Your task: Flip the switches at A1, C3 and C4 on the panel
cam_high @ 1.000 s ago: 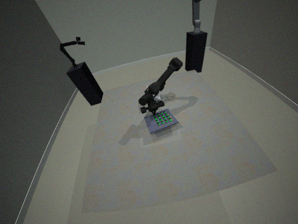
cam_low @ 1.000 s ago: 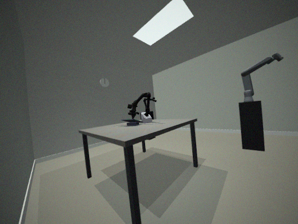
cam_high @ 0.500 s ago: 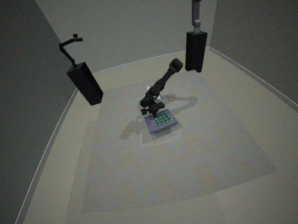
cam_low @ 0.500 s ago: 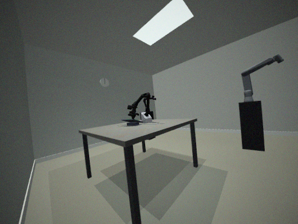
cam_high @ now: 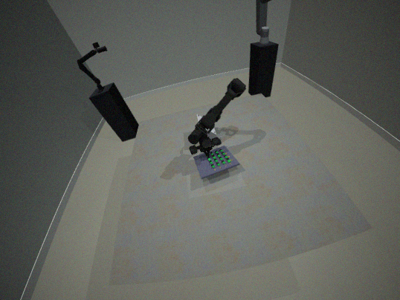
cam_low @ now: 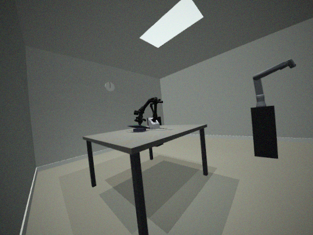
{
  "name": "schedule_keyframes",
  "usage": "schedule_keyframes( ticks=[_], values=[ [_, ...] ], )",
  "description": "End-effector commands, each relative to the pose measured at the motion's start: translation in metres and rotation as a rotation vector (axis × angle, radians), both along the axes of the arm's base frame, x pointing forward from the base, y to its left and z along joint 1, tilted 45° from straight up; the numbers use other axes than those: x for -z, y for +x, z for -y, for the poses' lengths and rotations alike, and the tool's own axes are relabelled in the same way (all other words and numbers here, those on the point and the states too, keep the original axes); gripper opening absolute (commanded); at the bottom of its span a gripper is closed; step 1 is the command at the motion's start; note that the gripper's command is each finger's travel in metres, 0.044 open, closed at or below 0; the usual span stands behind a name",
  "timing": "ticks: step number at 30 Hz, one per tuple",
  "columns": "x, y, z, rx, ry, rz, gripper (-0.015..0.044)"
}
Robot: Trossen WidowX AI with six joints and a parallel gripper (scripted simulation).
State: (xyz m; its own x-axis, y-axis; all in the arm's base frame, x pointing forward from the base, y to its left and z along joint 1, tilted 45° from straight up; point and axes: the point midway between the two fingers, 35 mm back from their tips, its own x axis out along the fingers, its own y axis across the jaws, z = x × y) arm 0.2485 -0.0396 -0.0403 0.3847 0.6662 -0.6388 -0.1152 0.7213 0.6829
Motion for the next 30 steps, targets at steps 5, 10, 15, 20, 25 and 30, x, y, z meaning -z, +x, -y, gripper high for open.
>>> schedule_keyframes(
  ticks=[5, 10, 15, 20, 25, 30],
  values=[
    [0.0002, 0.0005, -0.0006, 0.003, 0.003, 0.000, 0.0000],
    [0.0007, 0.0007, -0.0011, 0.003, 0.003, 0.001, 0.0000],
    [0.0011, 0.0009, -0.0015, 0.003, 0.003, 0.001, 0.0000],
    [0.0015, 0.0012, -0.0020, 0.003, 0.003, 0.001, 0.0000],
    [0.0019, 0.0014, -0.0025, 0.003, 0.003, 0.001, 0.0000],
    [0.0024, 0.0017, -0.0029, 0.003, 0.004, 0.001, 0.0000]
  ],
)
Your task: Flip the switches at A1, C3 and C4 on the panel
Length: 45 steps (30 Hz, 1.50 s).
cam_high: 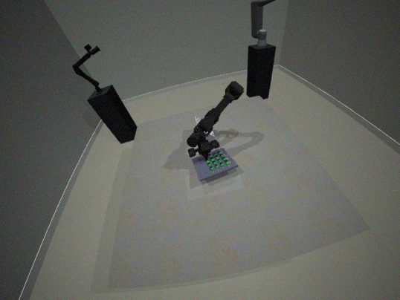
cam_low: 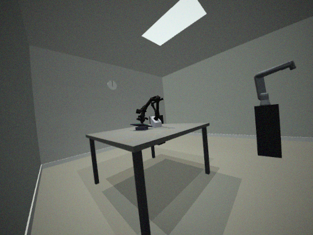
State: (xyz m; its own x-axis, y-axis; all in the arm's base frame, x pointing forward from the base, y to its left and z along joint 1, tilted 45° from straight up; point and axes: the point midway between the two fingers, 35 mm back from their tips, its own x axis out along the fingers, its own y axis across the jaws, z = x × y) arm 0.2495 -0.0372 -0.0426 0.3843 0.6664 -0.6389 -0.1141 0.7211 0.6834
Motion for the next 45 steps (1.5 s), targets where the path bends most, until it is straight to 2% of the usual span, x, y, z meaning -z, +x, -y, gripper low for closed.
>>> schedule_keyframes(
  ticks=[1, 16, 23, 28, 34, 45],
  values=[
    [0.000, 0.001, -0.001, 0.002, 0.003, 0.002, 0.0000],
    [0.000, 0.001, 0.000, -0.001, -0.001, 0.000, 0.0000],
    [-0.041, -0.021, 0.043, -0.016, -0.003, -0.019, 0.0000],
    [-0.042, -0.021, 0.042, -0.017, -0.004, -0.018, 0.0000],
    [-0.086, -0.002, 0.018, -0.016, -0.001, -0.019, 0.0000],
    [-0.088, -0.002, 0.017, -0.016, 0.000, -0.019, 0.0000]
  ],
)
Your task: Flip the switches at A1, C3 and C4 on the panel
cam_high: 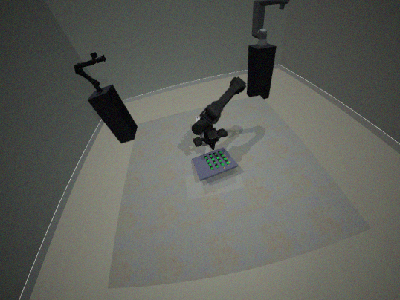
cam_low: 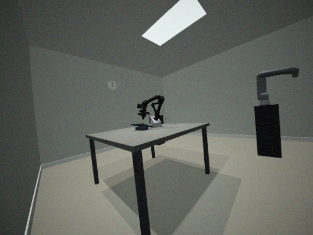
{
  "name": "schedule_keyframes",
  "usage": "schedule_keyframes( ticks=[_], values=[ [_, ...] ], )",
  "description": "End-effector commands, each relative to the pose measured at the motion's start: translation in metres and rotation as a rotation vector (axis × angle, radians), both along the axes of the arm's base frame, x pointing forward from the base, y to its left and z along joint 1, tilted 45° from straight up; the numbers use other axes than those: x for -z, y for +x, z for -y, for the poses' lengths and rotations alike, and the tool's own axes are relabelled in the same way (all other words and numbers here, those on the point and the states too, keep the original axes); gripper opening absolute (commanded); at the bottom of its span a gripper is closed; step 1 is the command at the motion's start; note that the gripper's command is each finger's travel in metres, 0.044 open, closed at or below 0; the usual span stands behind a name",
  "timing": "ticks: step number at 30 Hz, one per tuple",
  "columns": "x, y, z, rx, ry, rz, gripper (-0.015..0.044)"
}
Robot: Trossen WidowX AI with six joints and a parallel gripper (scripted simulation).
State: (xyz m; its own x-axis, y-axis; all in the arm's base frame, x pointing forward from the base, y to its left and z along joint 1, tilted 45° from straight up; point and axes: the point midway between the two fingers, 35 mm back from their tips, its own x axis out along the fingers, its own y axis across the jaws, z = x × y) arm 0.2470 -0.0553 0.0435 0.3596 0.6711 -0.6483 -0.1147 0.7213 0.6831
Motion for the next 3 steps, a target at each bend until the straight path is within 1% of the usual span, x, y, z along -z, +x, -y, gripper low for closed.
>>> schedule_keyframes(
  ticks=[1, 3],
  values=[
    [-0.0019, 0.0005, -0.0007, 0.003, 0.004, 0.000, 0.0000],
    [-0.0019, 0.0005, -0.0007, 0.003, 0.004, 0.000, 0.0000]
  ],
)
